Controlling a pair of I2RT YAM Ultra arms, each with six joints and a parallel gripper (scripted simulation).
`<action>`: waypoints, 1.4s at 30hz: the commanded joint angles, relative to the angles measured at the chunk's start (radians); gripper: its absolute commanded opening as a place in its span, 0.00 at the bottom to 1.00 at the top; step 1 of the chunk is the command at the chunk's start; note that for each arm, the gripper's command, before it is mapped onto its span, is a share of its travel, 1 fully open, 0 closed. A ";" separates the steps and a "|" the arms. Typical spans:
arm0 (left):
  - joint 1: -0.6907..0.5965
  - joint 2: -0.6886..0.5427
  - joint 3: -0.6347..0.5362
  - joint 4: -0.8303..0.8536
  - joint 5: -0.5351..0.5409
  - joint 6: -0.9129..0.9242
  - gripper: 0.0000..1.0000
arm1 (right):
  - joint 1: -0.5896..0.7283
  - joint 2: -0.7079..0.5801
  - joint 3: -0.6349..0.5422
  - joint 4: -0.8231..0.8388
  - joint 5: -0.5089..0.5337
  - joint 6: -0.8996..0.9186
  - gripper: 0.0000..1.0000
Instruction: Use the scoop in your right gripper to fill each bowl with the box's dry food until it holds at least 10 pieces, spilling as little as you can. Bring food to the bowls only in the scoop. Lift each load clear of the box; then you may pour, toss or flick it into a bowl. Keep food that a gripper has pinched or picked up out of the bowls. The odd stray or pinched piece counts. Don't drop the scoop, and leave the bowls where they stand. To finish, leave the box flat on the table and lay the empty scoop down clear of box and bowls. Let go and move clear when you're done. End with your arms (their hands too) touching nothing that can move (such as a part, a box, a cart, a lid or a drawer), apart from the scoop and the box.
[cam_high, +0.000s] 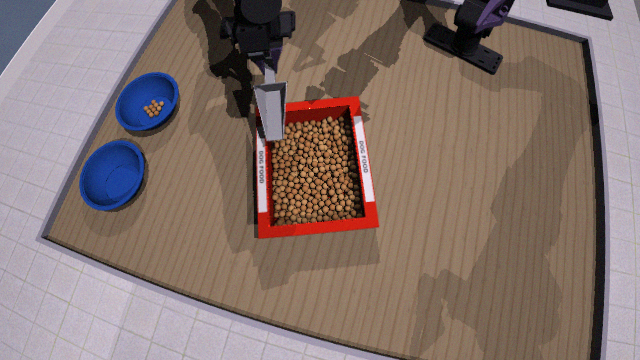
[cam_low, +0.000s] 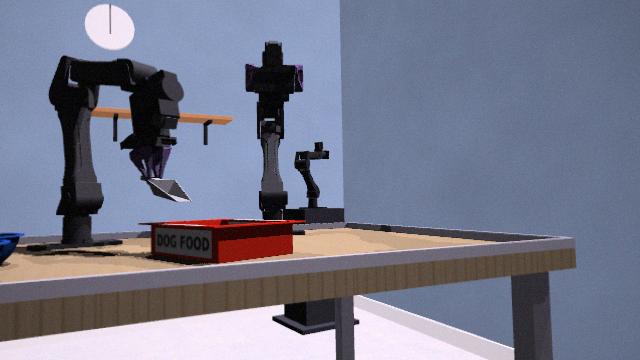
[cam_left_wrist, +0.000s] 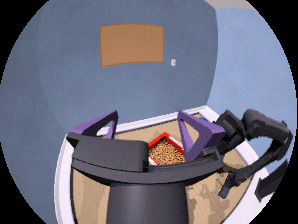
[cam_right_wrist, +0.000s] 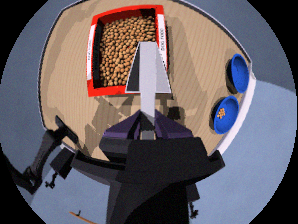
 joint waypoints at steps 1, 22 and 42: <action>0.000 -0.008 0.012 -0.001 0.000 0.000 1.00 | 0.058 0.056 0.094 -0.136 0.029 0.079 0.00; 0.000 -0.008 0.012 -0.001 0.000 0.000 1.00 | 0.056 0.151 0.171 -0.121 -0.004 0.047 0.00; 0.000 -0.008 0.012 -0.001 0.000 0.000 1.00 | 0.004 0.312 0.276 -0.196 -0.046 -0.005 0.00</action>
